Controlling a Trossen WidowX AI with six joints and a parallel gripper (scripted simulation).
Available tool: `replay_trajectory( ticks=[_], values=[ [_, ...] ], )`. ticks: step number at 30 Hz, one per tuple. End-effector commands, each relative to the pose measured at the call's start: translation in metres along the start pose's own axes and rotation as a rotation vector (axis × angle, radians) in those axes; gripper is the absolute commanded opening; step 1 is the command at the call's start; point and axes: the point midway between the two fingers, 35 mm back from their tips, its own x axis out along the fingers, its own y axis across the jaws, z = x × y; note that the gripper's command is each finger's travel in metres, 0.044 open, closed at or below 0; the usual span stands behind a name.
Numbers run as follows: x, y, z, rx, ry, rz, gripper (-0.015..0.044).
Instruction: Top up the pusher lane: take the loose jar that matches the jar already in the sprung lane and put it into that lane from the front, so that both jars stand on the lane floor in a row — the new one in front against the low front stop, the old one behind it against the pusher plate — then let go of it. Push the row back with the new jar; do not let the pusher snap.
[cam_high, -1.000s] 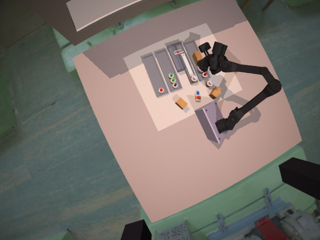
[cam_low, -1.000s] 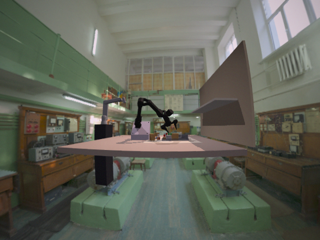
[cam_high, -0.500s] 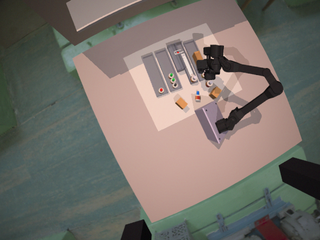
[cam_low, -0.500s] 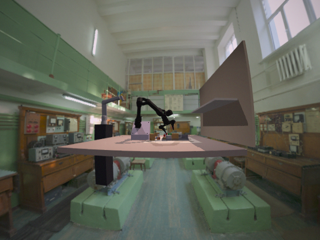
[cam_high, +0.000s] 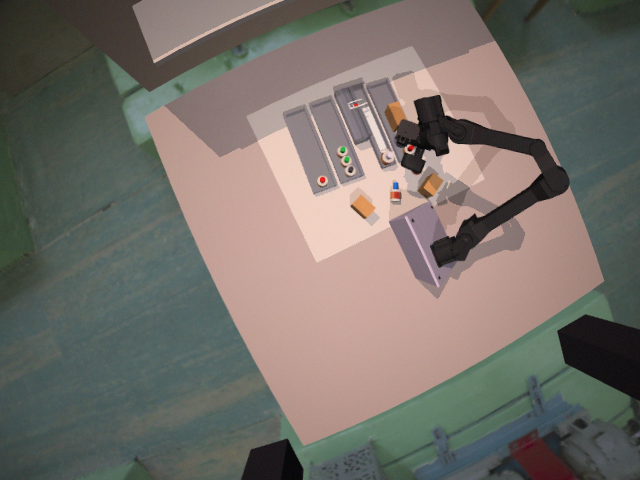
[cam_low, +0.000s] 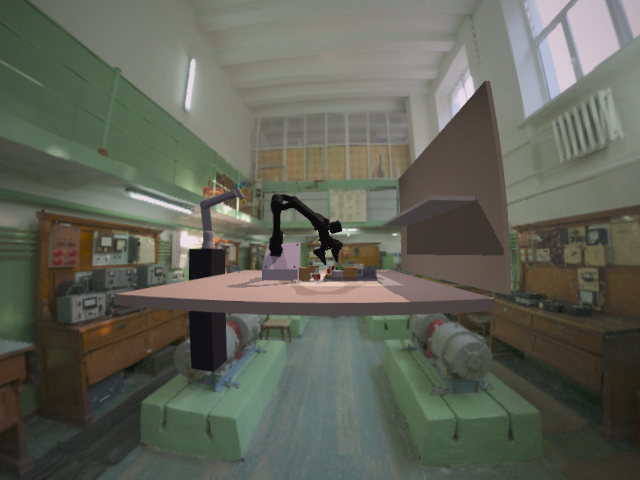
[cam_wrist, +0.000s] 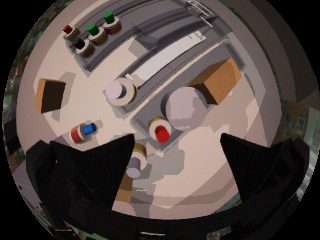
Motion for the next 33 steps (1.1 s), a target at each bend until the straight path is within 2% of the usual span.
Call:
replay_trajectory(
  ticks=[1, 8, 28, 33],
  values=[
    [-0.023, 0.034, -0.036, 0.565, 0.129, 0.148, 0.0440],
    [-0.030, 0.043, -0.048, 0.766, 0.194, 0.156, 0.0440],
    [-0.030, 0.043, -0.048, 0.766, 0.194, 0.156, 0.0440],
    [-0.012, 0.047, -0.051, 0.766, 0.194, 0.156, 0.0440]
  ],
)
